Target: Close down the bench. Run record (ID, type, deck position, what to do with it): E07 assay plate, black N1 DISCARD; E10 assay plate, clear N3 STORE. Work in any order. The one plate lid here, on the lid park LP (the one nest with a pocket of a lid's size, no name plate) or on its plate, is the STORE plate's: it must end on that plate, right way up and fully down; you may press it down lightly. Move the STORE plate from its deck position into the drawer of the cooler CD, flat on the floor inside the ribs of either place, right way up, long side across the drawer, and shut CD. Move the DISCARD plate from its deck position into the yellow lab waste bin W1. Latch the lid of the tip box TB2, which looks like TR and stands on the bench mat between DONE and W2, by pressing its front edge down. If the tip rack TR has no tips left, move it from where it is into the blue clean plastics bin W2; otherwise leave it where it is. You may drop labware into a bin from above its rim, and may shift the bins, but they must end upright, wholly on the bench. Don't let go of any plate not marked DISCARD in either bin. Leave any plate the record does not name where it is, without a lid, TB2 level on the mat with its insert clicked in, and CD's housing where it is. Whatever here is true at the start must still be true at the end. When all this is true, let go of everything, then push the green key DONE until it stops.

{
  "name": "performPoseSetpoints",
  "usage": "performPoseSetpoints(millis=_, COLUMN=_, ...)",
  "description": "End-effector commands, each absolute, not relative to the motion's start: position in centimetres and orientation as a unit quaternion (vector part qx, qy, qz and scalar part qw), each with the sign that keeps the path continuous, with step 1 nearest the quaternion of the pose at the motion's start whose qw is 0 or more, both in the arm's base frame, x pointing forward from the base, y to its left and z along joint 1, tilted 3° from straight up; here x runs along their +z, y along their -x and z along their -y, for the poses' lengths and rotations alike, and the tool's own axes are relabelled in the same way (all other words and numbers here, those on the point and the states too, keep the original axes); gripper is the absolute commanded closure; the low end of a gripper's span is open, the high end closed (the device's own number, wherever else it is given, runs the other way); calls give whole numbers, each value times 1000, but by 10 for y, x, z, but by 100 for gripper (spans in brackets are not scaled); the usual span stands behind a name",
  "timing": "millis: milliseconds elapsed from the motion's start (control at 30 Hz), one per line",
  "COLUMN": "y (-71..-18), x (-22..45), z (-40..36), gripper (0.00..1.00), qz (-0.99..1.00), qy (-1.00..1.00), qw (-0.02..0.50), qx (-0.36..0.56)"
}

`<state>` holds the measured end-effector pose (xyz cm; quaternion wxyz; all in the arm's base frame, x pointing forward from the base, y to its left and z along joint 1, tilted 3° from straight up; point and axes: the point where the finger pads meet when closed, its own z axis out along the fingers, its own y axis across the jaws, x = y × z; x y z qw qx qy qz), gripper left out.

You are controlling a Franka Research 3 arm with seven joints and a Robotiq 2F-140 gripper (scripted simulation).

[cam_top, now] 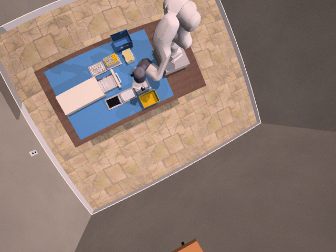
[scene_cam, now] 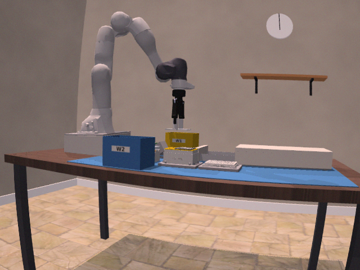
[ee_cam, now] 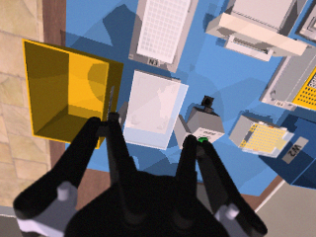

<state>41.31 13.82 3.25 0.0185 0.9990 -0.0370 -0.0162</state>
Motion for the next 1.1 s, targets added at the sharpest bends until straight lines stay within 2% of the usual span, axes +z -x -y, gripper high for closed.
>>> performPoseSetpoints(millis=0, y=-421, x=32, z=-137, gripper=100, qz=43, qy=-999, qw=19, qx=-18)
performPoseSetpoints(millis=1067, y=-496, x=29, z=-140, gripper=100, qz=43, qy=-999, qw=19, qx=-18)
